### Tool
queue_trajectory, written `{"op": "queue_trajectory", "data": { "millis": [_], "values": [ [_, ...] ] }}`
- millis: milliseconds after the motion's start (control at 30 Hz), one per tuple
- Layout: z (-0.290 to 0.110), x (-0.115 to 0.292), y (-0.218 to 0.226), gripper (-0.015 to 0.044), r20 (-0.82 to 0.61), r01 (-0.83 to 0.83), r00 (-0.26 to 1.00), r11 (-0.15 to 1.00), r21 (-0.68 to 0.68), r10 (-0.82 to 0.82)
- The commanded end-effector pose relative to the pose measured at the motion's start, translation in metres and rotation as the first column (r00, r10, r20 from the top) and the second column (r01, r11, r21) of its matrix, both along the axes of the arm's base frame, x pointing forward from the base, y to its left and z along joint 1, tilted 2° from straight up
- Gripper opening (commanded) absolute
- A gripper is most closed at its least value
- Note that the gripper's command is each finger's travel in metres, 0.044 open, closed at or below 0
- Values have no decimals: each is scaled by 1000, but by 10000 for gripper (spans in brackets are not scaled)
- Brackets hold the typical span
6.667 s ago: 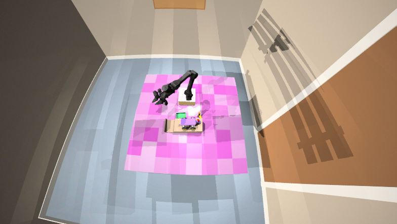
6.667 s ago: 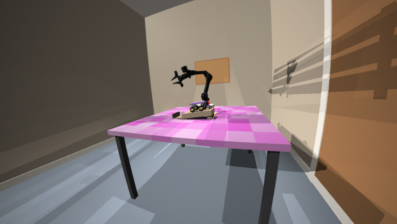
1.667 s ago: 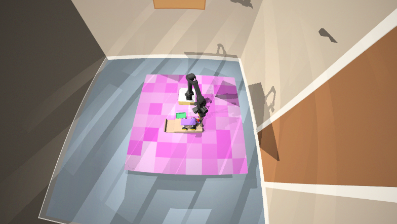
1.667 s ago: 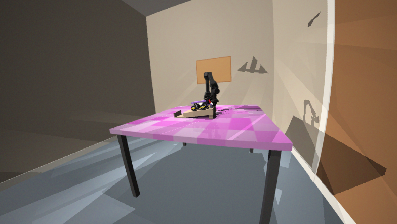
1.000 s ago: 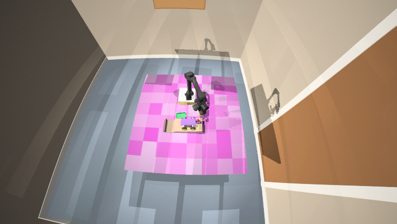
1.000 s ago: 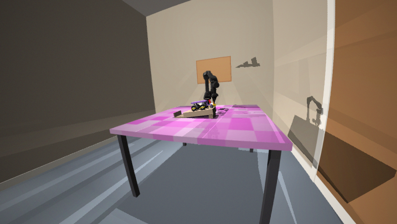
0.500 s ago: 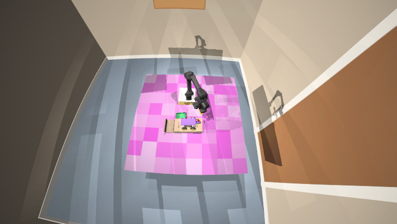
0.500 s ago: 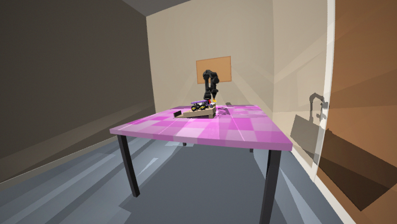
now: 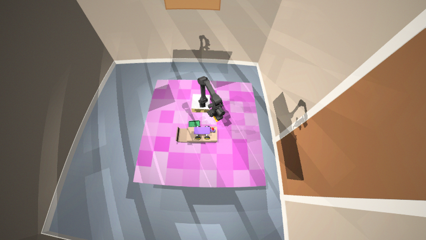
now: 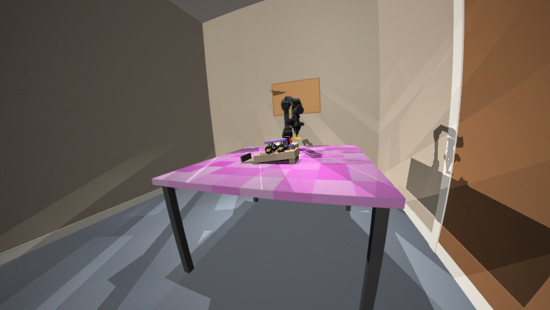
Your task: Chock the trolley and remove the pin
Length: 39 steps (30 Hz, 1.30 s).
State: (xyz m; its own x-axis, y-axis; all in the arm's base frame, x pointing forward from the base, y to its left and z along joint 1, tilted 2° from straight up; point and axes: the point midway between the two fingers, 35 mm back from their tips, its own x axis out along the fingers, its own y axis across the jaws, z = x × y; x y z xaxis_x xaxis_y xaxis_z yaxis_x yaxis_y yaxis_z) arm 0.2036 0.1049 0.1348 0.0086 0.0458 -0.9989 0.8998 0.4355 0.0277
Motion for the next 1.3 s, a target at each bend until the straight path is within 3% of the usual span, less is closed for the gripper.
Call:
{"op": "queue_trajectory", "data": {
  "millis": [0,367,733,1267],
  "values": [
    [1,0,0,0,7,-145,989,989,1,145],
    [1,0,0,0,24,-503,864,864,-9,503],
    [1,0,0,0,37,-790,611,612,-25,790],
    [-1,3,-18,0,37,-838,544,545,-30,838]
  ]
}}
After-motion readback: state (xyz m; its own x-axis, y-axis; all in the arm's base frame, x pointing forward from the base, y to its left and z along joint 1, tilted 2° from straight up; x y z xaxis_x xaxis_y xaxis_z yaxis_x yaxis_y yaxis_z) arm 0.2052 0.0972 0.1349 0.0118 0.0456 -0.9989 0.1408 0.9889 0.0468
